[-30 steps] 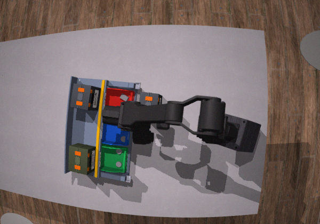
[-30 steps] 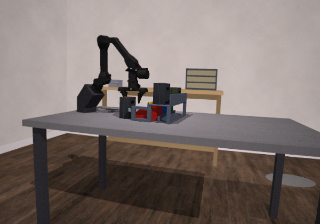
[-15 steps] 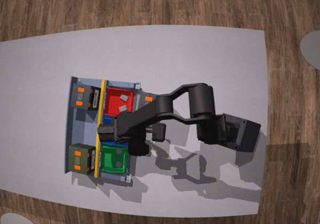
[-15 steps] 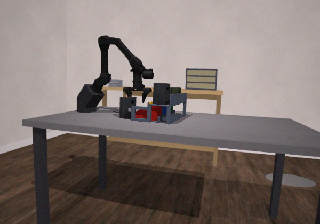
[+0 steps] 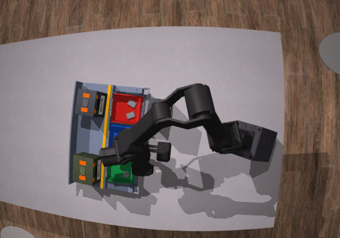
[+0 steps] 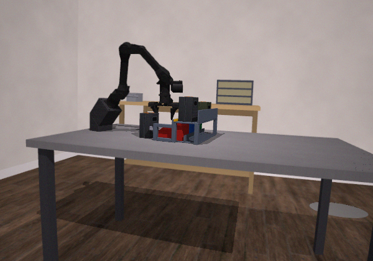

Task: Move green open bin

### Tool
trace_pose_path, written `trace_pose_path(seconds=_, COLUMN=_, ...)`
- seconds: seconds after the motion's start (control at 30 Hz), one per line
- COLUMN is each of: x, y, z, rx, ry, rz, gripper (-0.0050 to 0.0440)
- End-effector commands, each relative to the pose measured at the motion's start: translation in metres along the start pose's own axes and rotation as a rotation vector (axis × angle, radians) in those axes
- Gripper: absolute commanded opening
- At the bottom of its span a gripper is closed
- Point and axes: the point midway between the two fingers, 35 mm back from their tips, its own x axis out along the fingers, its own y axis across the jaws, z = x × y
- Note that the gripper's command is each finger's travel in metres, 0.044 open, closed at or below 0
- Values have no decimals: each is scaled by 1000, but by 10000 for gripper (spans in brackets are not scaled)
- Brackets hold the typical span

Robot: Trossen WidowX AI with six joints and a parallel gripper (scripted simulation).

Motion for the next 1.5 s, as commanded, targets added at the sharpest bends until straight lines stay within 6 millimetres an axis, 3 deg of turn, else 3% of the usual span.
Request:
trace_pose_path(seconds=0.0, x=-1, y=-10, z=19, rx=10, ry=6, rz=-4, gripper=425)
trace_pose_path(seconds=0.33, x=-1, y=-10, z=19, rx=10, ry=6, rz=-4, gripper=425)
trace_pose_path(seconds=0.5, x=2, y=-25, z=70, rx=12, ry=3, rz=-3, gripper=425)
trace_pose_path(seconds=0.9, x=2, y=-25, z=70, rx=12, ry=3, rz=-3, gripper=425)
trace_pose_path(seconds=1.07, x=7, y=-40, z=121, rx=14, ry=0, rz=-2, gripper=425)
trace_pose_path(seconds=1.47, x=7, y=-40, z=121, rx=14, ry=0, rz=-2, gripper=425)
